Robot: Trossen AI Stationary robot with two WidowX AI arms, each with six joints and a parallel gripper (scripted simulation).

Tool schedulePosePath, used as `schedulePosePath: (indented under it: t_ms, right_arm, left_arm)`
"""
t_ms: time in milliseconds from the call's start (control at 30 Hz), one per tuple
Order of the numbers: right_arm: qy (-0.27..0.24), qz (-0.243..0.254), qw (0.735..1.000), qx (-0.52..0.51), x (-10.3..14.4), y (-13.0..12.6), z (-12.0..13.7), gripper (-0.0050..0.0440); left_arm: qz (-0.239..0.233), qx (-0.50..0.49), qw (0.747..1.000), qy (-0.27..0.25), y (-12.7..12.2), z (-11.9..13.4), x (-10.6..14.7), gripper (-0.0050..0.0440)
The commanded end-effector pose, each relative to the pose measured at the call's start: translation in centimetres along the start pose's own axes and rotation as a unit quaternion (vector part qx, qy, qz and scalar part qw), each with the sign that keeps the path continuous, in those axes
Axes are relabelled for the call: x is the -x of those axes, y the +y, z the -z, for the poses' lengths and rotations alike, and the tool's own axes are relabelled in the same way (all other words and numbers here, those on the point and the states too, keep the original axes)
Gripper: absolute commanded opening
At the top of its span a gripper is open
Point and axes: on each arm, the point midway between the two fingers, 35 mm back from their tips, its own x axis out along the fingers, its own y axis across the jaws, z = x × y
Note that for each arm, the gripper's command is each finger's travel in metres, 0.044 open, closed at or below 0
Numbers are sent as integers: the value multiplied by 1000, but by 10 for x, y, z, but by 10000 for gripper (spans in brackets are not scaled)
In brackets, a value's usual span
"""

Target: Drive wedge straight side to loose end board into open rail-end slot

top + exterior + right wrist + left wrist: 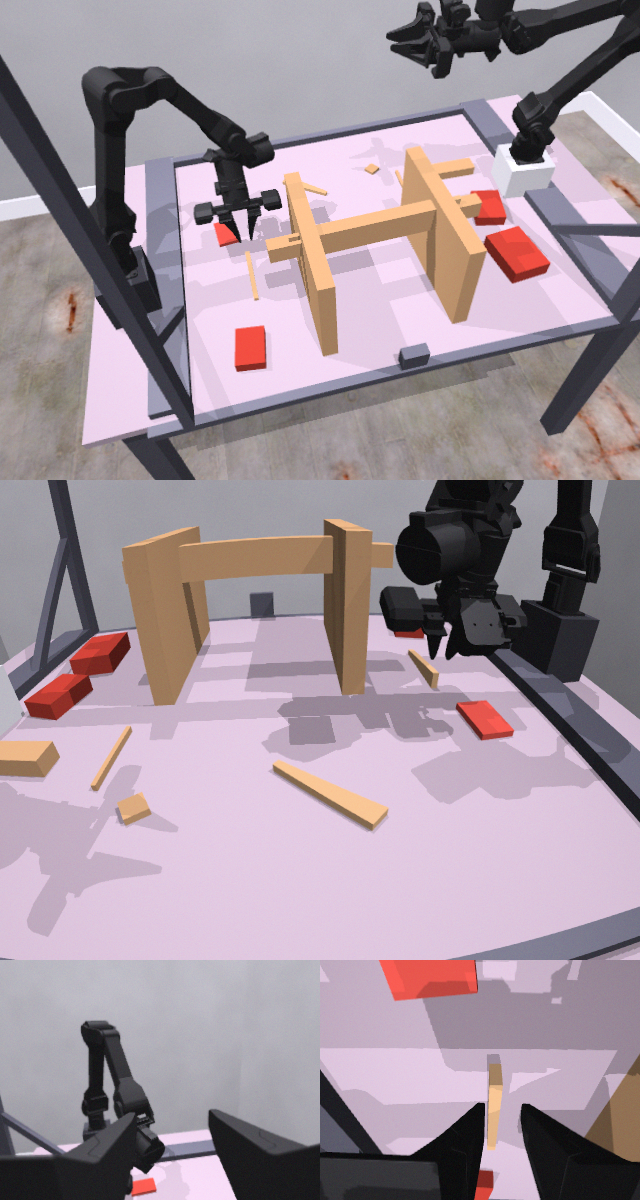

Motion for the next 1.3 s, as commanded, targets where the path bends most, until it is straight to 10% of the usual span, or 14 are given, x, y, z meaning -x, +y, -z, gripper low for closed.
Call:
schedulePosePath:
  t_ms: [0, 1267]
  right_arm:
    - [-2, 3, 1000, 3, 1, -1, -1, 205]
    - [-2, 3, 1000, 3, 1, -1, -1, 205]
  left_arm:
    - [0, 0, 1000, -2, 0, 0, -1, 100]
    - [-6, 3, 1000, 5, 4, 3, -37, 100]
